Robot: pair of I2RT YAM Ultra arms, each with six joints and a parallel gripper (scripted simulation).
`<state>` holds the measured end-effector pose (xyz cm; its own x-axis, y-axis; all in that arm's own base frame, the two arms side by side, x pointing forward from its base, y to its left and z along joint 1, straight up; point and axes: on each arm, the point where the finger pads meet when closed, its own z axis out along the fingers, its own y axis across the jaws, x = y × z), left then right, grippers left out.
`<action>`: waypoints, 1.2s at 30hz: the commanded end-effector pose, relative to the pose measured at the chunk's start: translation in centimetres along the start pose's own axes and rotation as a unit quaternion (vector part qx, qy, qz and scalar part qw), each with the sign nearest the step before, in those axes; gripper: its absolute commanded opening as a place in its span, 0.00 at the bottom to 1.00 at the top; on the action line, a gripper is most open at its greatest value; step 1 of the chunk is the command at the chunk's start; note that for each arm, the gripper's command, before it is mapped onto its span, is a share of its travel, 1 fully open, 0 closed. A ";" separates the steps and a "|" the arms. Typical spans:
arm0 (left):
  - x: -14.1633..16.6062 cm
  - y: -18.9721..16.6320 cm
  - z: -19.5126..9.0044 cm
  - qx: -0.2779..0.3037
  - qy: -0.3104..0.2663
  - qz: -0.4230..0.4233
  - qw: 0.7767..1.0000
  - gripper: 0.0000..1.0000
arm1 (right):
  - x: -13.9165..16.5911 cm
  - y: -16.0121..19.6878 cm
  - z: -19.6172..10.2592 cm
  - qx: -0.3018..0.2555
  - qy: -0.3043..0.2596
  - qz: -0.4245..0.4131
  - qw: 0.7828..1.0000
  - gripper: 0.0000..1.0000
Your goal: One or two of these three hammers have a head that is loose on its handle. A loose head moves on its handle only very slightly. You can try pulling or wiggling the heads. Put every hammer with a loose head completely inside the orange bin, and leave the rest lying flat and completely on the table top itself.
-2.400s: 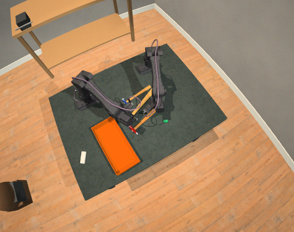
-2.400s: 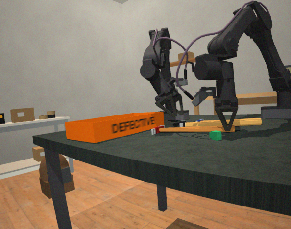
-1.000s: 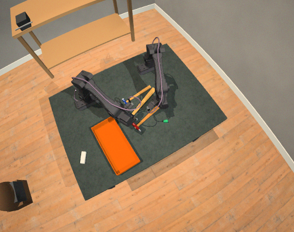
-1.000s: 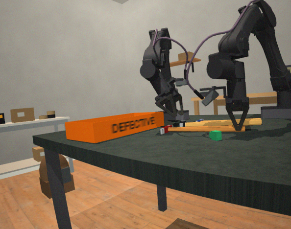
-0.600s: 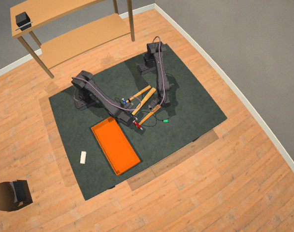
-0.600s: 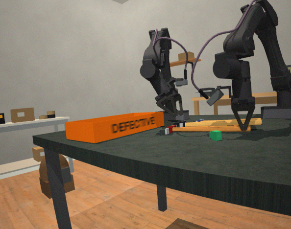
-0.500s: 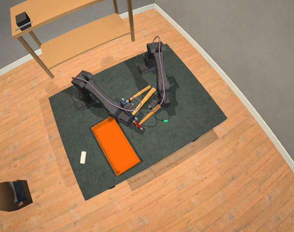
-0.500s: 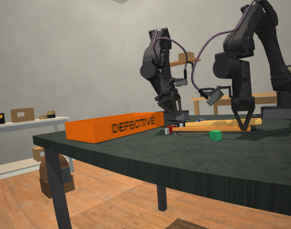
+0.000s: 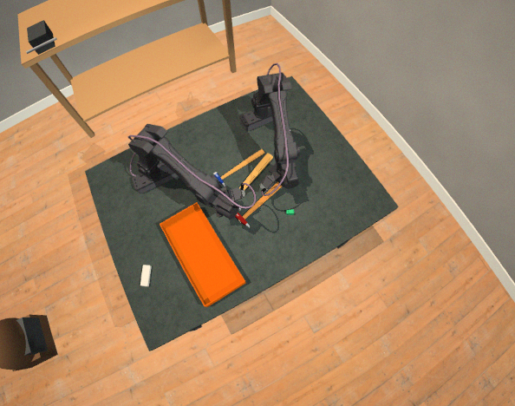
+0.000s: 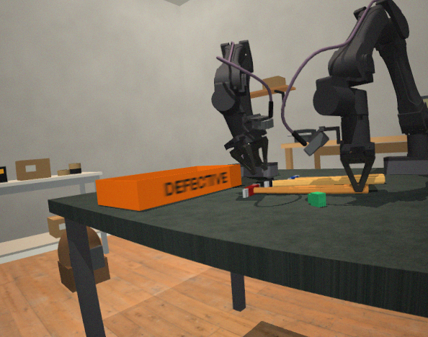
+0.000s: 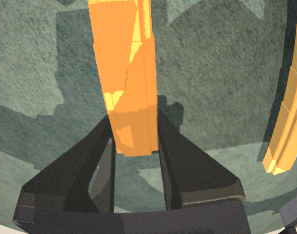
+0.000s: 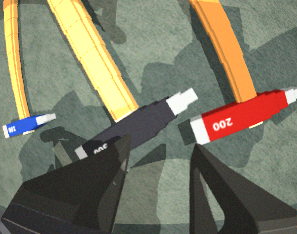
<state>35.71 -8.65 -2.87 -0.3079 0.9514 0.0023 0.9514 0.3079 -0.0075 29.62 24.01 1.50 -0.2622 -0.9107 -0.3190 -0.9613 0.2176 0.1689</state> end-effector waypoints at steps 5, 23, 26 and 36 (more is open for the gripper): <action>0.3 0.2 -0.7 -0.008 -0.004 -0.001 1.000 0.21 | -1.0 -1.0 -0.3 0.041 0.043 0.192 0.980 0.41; 0.3 0.2 -0.7 -0.008 -0.004 -0.001 1.000 0.21 | -1.8 -2.5 -0.4 0.148 0.078 0.469 0.867 0.41; 0.3 0.2 -0.7 -0.008 -0.004 -0.001 1.000 0.21 | -1.2 -2.6 0.1 0.158 0.094 0.480 0.858 0.41; 0.3 0.2 -0.7 -0.008 -0.004 -0.001 1.000 0.21 | -1.6 -2.8 0.7 0.155 0.091 0.477 0.860 0.41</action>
<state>35.71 -8.65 -2.87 -0.3079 0.9514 0.0023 0.9514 0.3079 -0.0075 32.10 24.39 -0.15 -0.9516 -0.3072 0.0099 -0.3072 0.9516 0.0060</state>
